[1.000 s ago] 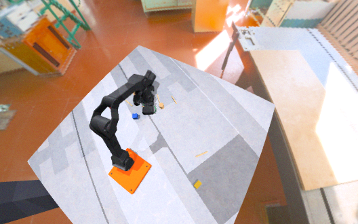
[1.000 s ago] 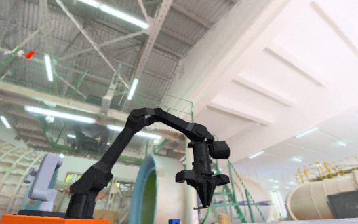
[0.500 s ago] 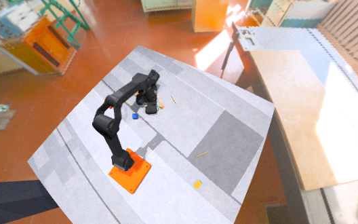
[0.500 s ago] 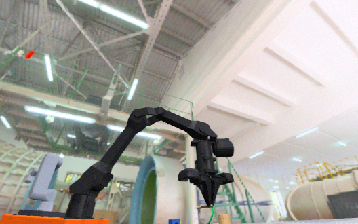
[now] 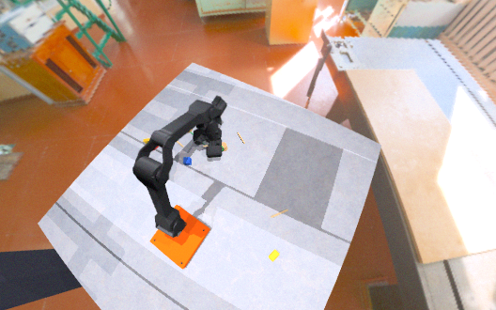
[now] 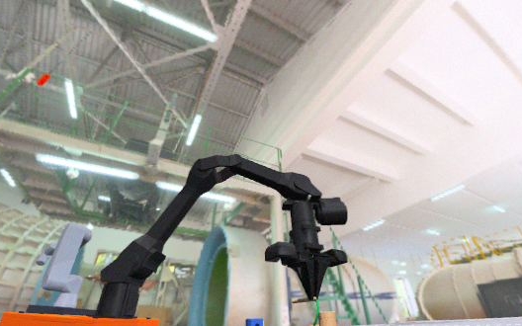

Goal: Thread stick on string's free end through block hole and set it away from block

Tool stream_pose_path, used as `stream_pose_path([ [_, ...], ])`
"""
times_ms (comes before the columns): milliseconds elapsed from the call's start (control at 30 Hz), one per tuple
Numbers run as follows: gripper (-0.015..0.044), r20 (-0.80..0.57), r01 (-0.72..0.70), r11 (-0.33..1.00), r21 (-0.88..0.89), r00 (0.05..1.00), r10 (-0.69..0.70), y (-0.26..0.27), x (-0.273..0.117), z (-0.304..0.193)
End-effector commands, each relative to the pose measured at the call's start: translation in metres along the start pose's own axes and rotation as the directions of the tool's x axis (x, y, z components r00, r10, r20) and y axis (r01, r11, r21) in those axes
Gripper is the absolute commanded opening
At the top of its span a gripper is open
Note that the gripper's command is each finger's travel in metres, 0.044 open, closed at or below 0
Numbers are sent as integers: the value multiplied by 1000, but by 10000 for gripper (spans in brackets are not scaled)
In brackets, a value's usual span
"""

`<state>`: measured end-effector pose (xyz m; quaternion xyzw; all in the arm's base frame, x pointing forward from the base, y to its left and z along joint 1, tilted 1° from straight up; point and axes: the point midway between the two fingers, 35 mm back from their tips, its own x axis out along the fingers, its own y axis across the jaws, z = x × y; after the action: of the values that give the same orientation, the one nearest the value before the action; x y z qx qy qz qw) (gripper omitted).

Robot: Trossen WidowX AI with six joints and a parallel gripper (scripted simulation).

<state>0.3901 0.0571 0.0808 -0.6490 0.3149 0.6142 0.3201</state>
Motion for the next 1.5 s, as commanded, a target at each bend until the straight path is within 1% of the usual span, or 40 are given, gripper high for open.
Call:
stream_pose_path([
  [0,0,-4,-5,1000,-4,1000,5,0,1,-7],
  [833,0,-12,-6,1000,-2,1000,6,2,1,-39],
  [1467,0,-11,-7,1000,-2,1000,7,13,14,-33],
])
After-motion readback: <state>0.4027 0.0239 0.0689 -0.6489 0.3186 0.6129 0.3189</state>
